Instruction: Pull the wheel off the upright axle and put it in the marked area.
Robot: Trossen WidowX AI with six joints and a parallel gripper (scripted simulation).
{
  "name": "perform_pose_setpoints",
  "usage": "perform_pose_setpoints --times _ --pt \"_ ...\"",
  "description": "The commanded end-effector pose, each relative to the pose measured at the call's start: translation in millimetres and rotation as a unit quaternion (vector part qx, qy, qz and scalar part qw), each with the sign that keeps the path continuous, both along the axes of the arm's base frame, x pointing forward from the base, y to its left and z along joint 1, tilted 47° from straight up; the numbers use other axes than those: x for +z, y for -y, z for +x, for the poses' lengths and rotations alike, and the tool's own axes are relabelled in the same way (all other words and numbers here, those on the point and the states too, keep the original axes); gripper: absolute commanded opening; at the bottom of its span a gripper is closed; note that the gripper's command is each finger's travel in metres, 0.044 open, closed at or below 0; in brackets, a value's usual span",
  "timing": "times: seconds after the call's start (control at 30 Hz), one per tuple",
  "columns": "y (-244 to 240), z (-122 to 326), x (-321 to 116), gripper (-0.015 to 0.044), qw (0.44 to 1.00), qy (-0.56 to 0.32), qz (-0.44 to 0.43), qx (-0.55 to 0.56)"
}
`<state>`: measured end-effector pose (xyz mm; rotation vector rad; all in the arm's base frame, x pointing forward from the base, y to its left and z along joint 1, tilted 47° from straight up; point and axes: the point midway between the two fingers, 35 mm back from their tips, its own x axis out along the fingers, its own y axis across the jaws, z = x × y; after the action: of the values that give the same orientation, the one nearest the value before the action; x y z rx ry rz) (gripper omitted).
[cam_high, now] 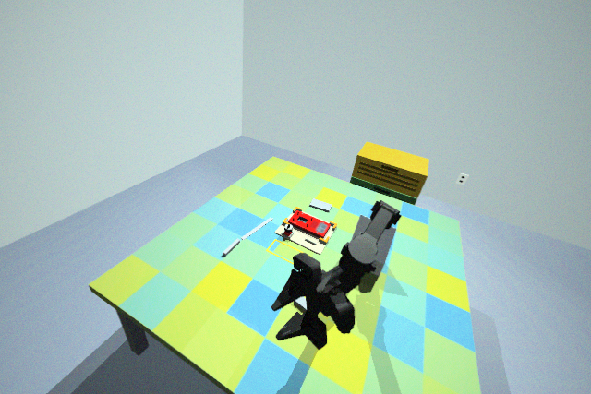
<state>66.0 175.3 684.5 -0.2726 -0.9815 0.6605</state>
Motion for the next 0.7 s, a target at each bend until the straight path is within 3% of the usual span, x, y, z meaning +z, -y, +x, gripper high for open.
perform_pose_setpoints --times 0.0,0.4,0.67 --pt "-35.3 15.6 -21.9 0.0300 0.999 -0.028 -0.041 0.008" --pt "-114.1 87.5 -100.0 0.0300 0.978 -0.145 -0.149 0.013" --pt "-143.9 154.1 -175.0 0.0300 0.938 -0.281 -0.203 0.017"
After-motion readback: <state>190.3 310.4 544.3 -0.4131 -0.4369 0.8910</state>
